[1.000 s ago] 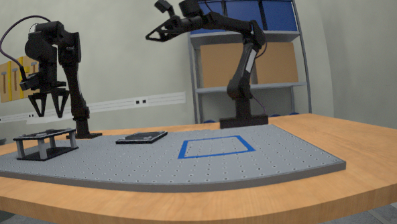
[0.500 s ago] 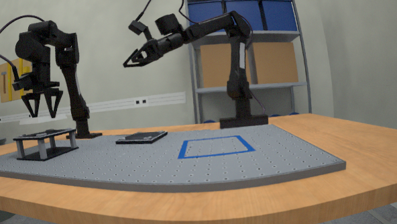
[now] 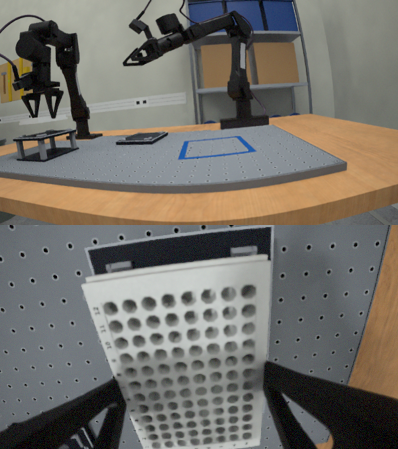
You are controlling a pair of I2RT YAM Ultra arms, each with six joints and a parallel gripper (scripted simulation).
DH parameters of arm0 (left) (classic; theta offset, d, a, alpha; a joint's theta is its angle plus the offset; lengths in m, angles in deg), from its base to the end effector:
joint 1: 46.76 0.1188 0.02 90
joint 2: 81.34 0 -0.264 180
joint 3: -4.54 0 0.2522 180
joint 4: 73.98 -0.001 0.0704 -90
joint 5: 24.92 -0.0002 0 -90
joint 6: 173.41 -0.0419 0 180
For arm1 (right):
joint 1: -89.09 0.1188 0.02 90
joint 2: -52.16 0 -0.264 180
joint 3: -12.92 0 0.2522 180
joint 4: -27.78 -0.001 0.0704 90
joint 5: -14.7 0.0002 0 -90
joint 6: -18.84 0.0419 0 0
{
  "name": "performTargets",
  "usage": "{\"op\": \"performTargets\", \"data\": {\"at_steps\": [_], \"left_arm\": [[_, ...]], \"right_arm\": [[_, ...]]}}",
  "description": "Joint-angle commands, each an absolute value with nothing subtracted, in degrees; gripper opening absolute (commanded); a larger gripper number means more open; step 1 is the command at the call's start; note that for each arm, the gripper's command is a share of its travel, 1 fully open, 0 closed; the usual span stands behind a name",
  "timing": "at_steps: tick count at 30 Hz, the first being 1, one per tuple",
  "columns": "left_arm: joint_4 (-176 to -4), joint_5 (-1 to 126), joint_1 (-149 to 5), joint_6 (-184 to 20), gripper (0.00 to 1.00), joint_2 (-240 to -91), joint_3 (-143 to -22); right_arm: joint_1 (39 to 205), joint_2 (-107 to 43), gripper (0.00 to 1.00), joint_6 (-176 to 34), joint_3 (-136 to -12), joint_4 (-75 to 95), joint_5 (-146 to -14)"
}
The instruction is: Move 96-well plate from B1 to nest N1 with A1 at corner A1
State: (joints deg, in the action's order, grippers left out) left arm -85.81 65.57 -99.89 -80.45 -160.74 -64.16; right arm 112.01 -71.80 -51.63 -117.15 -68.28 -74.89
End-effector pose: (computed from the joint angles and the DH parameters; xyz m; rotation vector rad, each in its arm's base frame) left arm 0.1948 -0.2575 0.2883 0.8505 1.8304 -0.6261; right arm 0.3849 0.1635 0.2523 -0.0928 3.1368 -0.0100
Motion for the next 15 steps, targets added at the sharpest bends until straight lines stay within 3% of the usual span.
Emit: {"op": "performTargets", "data": {"at_steps": [1, 15], "left_arm": [[-85.5, 65.8, -99.7, -80.4, 1.00, -159.6, -64.9], [-85.5, 65.8, -99.7, -80.4, 1.00, -159.6, -64.9]], "right_arm": [[112.5, -70.9, 0.79, -51.3, -116.1, -67.9, -75.1], [112.1, -70.1, 0.79, -51.8, -113.4, -65.0, -75.2]]}}
